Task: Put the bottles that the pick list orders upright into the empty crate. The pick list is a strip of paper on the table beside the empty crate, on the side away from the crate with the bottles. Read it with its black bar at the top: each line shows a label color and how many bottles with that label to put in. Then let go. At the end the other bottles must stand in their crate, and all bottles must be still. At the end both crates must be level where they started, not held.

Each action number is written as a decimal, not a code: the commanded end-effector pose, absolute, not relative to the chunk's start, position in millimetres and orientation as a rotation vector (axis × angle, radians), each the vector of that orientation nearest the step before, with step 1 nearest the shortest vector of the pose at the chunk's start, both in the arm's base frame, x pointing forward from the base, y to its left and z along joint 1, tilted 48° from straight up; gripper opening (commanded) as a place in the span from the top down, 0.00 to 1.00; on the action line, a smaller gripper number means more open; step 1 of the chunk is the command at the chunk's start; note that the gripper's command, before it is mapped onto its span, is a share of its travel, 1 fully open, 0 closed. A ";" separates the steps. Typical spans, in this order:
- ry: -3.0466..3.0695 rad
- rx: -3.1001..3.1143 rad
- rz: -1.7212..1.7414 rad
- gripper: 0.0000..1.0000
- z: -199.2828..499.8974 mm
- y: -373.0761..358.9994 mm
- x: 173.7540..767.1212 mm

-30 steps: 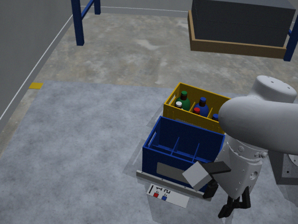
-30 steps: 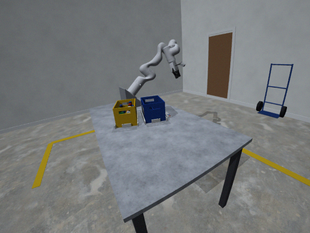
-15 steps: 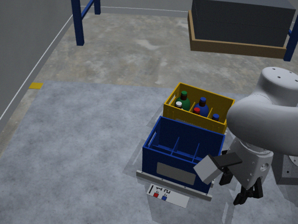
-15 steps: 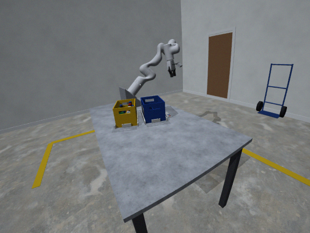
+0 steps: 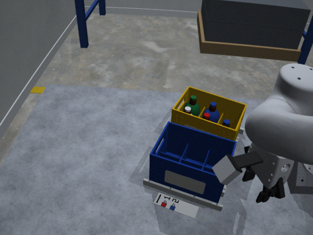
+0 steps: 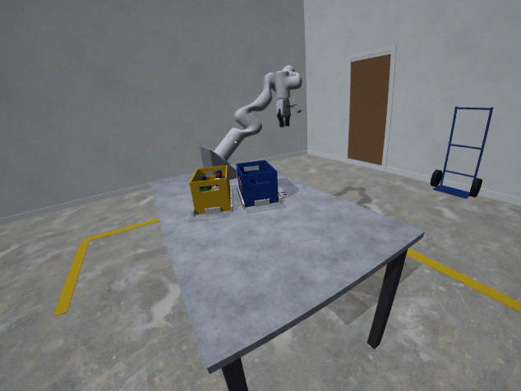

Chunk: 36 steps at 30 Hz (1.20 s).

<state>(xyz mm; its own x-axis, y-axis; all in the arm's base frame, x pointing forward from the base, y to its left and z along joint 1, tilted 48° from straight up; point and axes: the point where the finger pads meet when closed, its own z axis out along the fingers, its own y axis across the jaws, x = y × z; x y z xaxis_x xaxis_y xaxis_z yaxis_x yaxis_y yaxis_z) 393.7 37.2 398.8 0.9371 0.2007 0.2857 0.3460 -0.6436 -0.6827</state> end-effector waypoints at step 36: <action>0.231 -2.300 0.038 0.35 348.3 21.1 453.2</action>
<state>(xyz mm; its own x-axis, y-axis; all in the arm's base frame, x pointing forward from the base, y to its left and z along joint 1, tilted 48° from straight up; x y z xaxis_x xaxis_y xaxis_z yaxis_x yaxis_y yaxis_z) 442.2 23.6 355.2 0.9961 -0.0860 -0.0204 -0.0729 -0.6676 -0.7410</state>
